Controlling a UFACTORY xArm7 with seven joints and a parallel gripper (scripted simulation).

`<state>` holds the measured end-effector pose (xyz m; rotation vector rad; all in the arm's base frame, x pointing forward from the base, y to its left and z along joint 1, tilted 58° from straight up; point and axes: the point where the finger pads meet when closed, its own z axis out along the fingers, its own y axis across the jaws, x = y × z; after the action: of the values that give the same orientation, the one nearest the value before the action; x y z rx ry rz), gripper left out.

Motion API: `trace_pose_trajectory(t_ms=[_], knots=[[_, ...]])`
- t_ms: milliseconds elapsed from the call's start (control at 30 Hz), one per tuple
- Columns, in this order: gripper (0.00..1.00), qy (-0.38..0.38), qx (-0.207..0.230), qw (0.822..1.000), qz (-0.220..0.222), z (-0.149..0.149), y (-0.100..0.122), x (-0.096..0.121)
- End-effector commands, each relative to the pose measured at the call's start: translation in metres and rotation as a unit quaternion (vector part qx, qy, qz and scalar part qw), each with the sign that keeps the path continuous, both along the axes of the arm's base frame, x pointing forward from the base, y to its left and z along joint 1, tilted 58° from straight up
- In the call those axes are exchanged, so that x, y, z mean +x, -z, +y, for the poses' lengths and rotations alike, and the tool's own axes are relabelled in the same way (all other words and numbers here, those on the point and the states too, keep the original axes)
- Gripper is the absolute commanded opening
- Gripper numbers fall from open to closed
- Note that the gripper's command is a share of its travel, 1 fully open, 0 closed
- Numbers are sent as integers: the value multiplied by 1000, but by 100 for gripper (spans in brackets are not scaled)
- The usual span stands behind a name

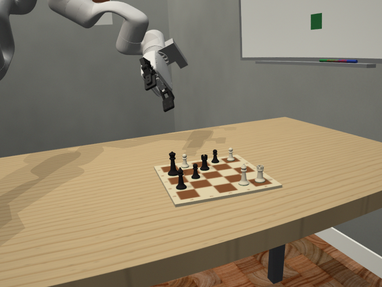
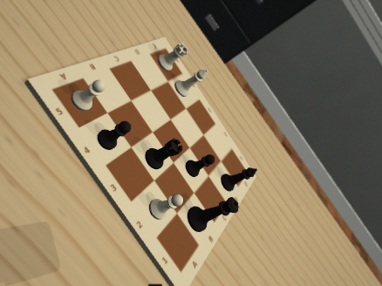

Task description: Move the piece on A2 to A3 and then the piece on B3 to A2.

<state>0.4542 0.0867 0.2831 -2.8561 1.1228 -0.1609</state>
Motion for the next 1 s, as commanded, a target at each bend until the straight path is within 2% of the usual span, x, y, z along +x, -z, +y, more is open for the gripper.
trace_pose_trajectory(t_ms=[0,133,233,333,533,633,733,800,967], knots=[[100,98,8,995,-9,21,-9,12],[100,147,20,989,-15,34,-13,17],[100,147,20,989,-15,34,-13,17],[100,212,37,976,-21,53,-19,23],[100,269,55,961,-24,69,-25,28],[100,318,70,945,-26,84,-30,31],[100,346,80,935,-27,93,-32,33],[100,346,80,935,-27,93,-32,33],[100,399,99,911,-26,110,-38,36]])
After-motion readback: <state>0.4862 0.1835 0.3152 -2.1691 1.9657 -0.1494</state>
